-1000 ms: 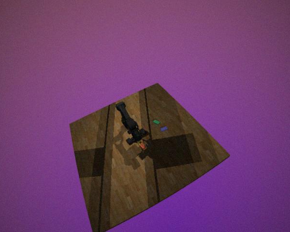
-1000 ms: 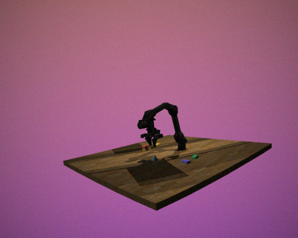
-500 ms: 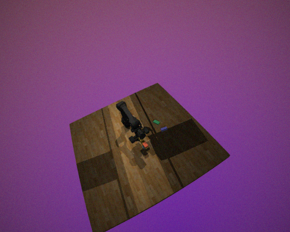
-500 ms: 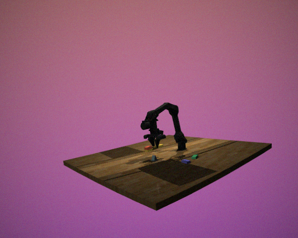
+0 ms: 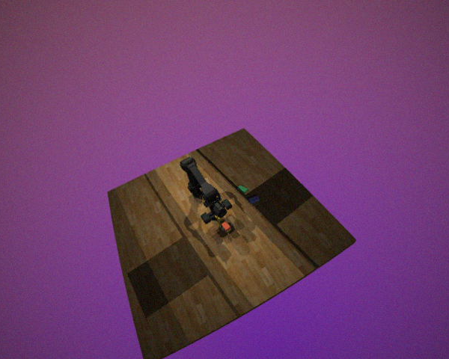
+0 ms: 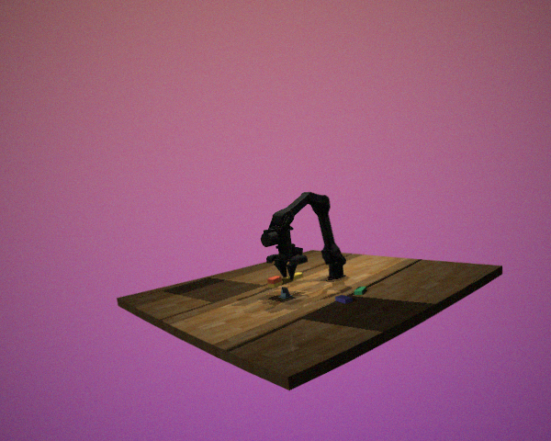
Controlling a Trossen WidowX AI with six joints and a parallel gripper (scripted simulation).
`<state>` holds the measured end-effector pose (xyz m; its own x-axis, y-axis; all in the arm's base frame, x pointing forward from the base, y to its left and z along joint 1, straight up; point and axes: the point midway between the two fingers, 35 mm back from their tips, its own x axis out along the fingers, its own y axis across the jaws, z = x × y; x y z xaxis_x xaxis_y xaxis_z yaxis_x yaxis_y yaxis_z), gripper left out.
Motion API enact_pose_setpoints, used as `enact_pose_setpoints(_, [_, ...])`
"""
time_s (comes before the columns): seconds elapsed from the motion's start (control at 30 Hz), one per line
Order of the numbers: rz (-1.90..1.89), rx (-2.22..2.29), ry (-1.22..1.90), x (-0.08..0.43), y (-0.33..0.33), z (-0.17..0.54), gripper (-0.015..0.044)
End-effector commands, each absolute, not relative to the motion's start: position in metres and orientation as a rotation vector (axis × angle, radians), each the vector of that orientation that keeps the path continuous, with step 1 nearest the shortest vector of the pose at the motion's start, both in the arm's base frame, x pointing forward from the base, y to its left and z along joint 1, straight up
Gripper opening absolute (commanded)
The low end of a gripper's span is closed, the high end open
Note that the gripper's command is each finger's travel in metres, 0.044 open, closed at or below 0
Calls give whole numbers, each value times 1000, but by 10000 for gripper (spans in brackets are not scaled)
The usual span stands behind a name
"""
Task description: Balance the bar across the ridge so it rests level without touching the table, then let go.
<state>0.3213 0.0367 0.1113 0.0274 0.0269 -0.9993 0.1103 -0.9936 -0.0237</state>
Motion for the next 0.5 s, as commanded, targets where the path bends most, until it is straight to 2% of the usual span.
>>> enact_pose_setpoints(0.0, [-2150,2213,145,321,37,105,0])
enact_pose_setpoints(0.47, [-2150,2213,144,321,37,99,0])
